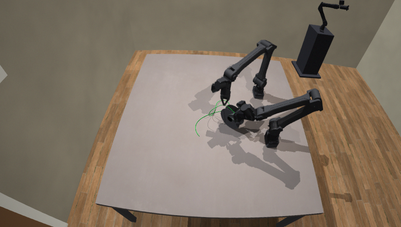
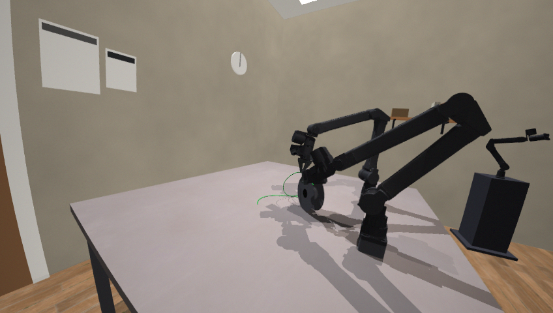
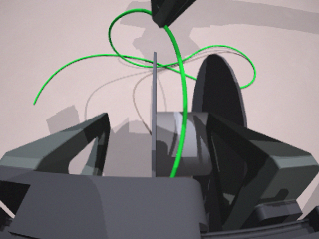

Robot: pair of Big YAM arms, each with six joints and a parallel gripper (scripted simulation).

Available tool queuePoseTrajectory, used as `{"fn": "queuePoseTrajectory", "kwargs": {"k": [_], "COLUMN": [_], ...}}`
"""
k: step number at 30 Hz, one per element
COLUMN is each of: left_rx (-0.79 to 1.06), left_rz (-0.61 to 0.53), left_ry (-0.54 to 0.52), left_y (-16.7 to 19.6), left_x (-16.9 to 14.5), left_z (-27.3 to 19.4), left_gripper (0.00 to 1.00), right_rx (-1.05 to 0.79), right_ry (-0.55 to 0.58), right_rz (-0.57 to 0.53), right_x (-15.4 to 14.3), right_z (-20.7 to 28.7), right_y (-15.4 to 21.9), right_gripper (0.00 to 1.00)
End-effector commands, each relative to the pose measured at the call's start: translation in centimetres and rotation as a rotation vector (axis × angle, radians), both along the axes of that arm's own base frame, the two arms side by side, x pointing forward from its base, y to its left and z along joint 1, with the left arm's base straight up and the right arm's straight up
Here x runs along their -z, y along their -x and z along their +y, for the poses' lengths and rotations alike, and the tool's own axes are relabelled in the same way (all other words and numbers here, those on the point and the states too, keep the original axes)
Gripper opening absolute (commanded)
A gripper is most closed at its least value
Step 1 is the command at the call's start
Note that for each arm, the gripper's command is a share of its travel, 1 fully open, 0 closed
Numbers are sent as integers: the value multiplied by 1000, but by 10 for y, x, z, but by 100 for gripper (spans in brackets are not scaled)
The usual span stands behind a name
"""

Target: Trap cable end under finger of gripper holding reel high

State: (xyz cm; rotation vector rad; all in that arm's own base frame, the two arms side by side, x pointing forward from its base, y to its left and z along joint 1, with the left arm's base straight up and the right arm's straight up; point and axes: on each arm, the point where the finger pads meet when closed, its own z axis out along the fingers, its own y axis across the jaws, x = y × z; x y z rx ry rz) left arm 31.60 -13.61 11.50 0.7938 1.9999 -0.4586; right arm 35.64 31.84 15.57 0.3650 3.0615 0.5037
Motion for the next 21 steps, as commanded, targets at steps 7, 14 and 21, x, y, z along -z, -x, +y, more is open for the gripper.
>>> {"fn": "queuePoseTrajectory", "kwargs": {"k": [7, 14, 21], "left_rx": [1, 0, -2], "left_rz": [-47, -48, -55], "left_ry": [20, 20, 18], "left_y": [-31, -34, -35], "left_x": [-22, -24, -25], "left_z": [-14, -16, -14], "left_gripper": [75, 75, 75], "right_rx": [-6, -5, -3], "right_ry": [-37, -37, -37], "right_rz": [-50, -50, -49], "right_x": [-25, -26, -27], "right_z": [8, 8, 8], "right_y": [-14, -15, -17], "right_gripper": [0, 0, 0]}}
